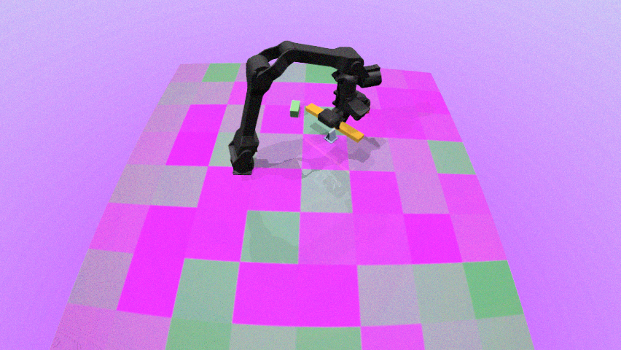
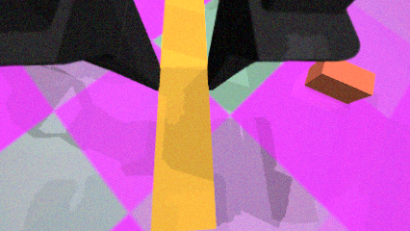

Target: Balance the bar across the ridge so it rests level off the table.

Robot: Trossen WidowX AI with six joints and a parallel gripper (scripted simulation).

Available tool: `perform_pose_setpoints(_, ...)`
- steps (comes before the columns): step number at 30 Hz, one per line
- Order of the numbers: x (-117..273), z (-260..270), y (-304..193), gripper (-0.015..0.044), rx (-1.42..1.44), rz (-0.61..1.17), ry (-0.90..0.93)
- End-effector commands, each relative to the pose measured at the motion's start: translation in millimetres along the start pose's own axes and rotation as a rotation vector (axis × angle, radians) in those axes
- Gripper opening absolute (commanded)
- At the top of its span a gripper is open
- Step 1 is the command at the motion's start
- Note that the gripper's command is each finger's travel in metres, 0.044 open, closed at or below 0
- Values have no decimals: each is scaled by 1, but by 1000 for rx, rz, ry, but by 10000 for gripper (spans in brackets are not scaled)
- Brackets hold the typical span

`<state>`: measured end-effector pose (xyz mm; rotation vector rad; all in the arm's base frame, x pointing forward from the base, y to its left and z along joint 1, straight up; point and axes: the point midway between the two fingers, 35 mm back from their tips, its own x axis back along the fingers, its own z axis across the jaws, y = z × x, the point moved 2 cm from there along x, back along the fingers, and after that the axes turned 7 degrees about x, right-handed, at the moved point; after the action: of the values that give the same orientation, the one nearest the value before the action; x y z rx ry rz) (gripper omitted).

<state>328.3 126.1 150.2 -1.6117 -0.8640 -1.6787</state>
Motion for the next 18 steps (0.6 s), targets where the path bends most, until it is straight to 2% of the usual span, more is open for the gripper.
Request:
perform_pose_setpoints(1, -8, 0, -1, 0, -5, 5, 0)
perform_pose_setpoints(18, -30, -1, -1, 0, -5, 5, 0)
